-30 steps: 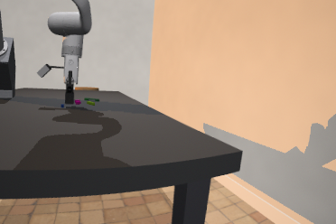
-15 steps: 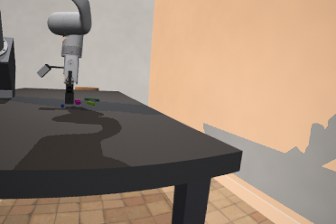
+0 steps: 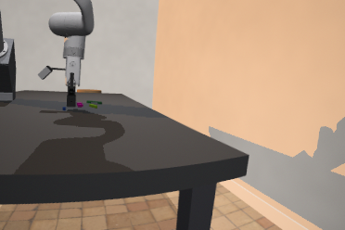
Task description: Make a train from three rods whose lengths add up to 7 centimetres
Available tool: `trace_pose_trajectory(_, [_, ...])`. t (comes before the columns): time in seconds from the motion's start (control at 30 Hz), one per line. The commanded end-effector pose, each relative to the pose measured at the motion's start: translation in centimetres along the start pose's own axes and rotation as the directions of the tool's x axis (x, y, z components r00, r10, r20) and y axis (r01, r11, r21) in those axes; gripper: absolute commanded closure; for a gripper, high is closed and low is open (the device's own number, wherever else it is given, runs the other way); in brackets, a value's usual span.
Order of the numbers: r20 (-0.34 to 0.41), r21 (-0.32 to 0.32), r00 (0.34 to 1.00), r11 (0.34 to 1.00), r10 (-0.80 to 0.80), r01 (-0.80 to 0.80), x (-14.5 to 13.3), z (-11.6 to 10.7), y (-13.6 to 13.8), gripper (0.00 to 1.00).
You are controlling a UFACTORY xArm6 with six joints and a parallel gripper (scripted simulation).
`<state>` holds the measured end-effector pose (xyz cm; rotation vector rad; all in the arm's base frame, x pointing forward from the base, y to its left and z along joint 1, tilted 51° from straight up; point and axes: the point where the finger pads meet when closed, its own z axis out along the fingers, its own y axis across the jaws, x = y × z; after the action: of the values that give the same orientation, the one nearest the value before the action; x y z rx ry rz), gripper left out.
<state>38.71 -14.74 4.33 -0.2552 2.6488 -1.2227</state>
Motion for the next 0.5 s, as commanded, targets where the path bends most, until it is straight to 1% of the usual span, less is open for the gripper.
trace_pose_trajectory(0.0, [0.002,0.000,1.000,1.000,0.000,0.000,-0.08,-0.05,0.00,0.96])
trace_pose_trajectory(0.47, [0.002,0.000,1.000,1.000,0.000,0.000,-0.08,0.58,0.00,0.96])
